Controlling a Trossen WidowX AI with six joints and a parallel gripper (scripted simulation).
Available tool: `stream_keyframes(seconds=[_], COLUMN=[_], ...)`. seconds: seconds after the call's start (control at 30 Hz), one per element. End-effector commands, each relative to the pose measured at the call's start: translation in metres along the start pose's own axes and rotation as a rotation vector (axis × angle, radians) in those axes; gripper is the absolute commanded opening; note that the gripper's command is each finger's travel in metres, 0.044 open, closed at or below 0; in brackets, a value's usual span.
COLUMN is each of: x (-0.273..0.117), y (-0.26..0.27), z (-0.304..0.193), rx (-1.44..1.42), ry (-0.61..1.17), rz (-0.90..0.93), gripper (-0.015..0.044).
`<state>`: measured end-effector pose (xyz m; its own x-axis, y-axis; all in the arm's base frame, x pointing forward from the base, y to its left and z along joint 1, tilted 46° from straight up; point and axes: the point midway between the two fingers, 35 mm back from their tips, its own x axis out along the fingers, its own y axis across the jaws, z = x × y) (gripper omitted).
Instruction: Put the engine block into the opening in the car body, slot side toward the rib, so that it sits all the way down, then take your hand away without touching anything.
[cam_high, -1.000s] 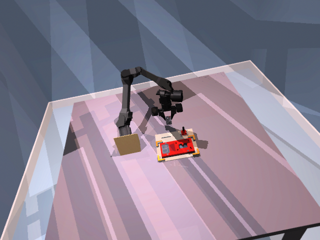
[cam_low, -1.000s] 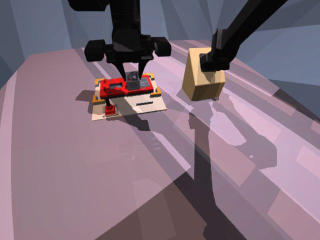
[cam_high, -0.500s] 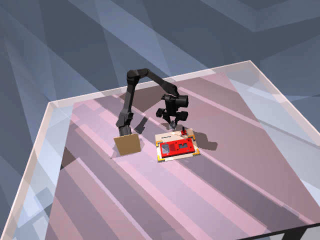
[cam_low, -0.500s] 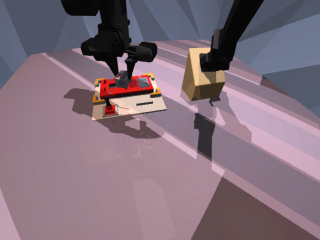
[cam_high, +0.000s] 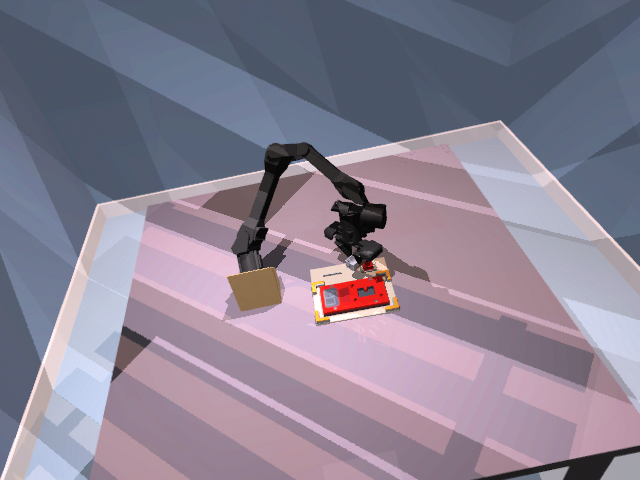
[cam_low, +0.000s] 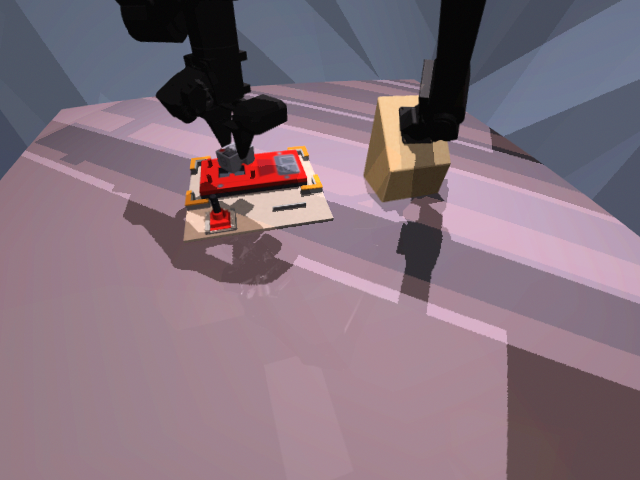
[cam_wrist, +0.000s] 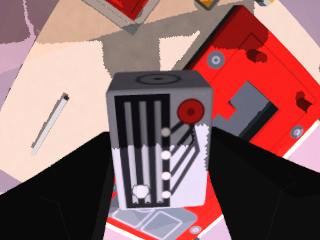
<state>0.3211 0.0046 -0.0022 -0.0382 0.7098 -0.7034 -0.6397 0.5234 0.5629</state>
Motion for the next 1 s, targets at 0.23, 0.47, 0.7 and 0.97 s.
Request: stream_keyframes(seconds=[0.23, 0.47, 0.7, 0.97], x=[0.013, 0.023, 0.033, 0.033], y=[-0.029, -0.047, -0.062, -0.062], z=[-0.01, -0.019, -0.028, -0.028], rx=[0.293, 0.488, 0.663, 0.697], ry=[-0.002, -0.004, -0.006, -0.006], rz=[-0.003, -0.001, 0.001, 0.001], gripper=[0.0, 0.0, 0.0, 0.0158])
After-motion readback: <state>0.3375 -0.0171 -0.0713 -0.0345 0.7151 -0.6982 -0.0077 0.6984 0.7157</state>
